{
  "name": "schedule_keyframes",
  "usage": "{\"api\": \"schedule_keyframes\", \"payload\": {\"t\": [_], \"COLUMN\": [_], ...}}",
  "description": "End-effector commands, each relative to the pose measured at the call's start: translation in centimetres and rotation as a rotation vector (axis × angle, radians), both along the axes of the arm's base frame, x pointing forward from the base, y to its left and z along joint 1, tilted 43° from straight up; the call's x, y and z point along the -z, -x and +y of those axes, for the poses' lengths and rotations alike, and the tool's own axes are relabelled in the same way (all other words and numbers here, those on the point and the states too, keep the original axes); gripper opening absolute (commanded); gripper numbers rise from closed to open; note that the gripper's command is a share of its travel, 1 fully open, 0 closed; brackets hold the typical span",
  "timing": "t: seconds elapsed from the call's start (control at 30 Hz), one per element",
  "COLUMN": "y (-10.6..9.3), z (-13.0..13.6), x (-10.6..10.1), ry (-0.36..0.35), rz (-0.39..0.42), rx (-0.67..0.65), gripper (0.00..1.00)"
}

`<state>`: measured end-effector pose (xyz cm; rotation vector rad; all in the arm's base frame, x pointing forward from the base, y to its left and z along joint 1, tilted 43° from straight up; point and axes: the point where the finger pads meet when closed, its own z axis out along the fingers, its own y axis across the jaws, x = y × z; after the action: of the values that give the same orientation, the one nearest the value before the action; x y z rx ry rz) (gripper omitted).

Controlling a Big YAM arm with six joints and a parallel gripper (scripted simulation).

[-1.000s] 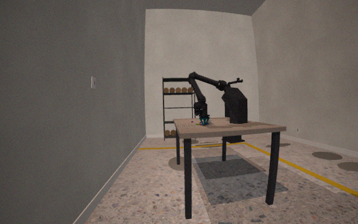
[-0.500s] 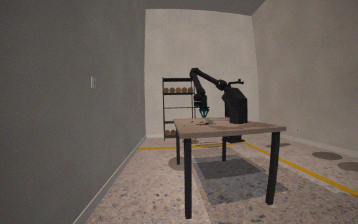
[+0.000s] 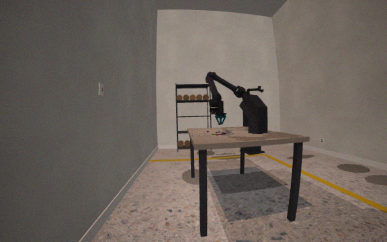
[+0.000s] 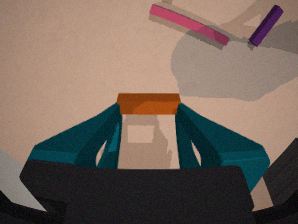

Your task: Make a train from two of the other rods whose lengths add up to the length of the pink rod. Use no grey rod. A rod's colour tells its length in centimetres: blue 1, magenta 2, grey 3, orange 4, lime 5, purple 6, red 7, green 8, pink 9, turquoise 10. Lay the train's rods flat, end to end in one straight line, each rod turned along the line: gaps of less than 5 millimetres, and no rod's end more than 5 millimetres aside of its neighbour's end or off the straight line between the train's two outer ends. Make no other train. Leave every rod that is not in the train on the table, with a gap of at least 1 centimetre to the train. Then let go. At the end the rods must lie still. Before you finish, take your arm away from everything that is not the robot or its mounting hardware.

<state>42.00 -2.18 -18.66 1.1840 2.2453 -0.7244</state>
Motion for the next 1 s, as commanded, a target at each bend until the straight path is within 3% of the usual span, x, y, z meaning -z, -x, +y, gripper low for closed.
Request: {"api": "schedule_keyframes", "payload": {"t": [0.0, 0.17, 0.2, 0.23, 0.27, 0.37, 0.4, 0.43, 0.5, 0.57, 0.67, 0.7, 0.77, 0.93, 0.97], "y": [-0.2, -1.5, -1.5, -1.8, -1.8, -1.7, -1.7, -1.4, -0.9, -0.9, 1.6, 1.6, 3.0, 3.9, 3.5], "z": [1.1, -4.0, -4.0, -5.7, -5.7, -9.9, -10.0, -12.4, -14.7, -14.7, -20.6, -20.6, -23.0, -24.3, -22.9], "x": [-0.3, -4.3, -4.3, -5.8, -5.8, -9.3, -9.4, -11.3, -13.2, -13.2, -18.3, -18.3, -20.4, -21.5, -20.0], "ry": [0.001, -0.024, -0.024, -0.030, -0.030, -0.037, -0.037, -0.037, -0.033, -0.033, -0.009, -0.009, 0.009, 0.021, 0.007], "rz": [-0.009, -0.011, -0.011, -0.013, -0.013, -0.009, -0.009, -0.009, -0.009, -0.009, -0.010, -0.010, -0.009, -0.008, 0.024], "rx": [-0.010, 0.010, 0.010, 0.010, 0.010, 0.007, 0.007, 0.004, 0.001, 0.001, -0.010, -0.010, -0.015, -0.018, -0.050], "gripper": [0.36, 0.36, 0.36, 0.36, 0.36, 0.36, 0.36, 0.36, 0.36, 0.36, 0.36, 0.36, 0.36, 0.36, 0.36]}}
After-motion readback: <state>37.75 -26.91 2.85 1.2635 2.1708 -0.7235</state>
